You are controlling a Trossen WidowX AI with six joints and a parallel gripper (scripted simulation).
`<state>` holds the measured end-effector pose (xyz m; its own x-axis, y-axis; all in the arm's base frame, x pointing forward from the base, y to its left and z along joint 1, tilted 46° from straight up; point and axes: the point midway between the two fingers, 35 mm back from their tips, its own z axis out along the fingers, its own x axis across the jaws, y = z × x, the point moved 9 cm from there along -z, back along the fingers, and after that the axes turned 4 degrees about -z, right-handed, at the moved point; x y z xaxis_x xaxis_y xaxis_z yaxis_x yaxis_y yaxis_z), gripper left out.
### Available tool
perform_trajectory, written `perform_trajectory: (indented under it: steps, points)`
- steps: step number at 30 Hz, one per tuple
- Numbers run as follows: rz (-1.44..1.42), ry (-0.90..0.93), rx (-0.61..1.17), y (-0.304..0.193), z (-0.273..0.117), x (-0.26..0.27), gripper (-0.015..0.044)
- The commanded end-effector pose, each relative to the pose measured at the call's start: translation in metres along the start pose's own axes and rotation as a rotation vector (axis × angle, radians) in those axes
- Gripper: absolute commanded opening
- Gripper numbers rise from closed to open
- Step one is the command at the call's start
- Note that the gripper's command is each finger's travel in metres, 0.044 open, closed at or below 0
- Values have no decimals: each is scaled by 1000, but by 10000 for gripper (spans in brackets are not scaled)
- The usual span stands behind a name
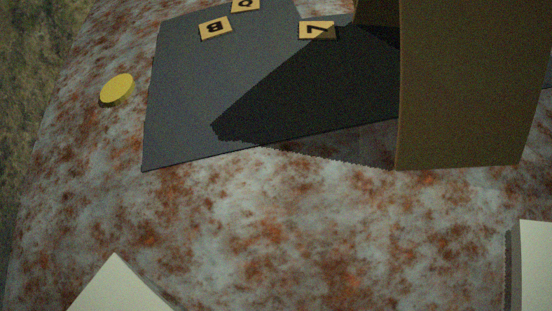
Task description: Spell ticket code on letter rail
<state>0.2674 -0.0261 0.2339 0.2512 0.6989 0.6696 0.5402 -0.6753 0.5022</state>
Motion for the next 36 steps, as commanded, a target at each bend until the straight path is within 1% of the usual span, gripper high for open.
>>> perform_trajectory:
  steps: [1,6,17,26,36]
  points:
    - [-2,0,2,-1,0,-4,0]
    - [-2,0,2,-1,0,-5,0]
    - [-2,0,2,-1,-4,-4,289]
    - [-2,-1,3,0,-16,-4,295]
    - [-2,-1,3,0,-21,-5,295]
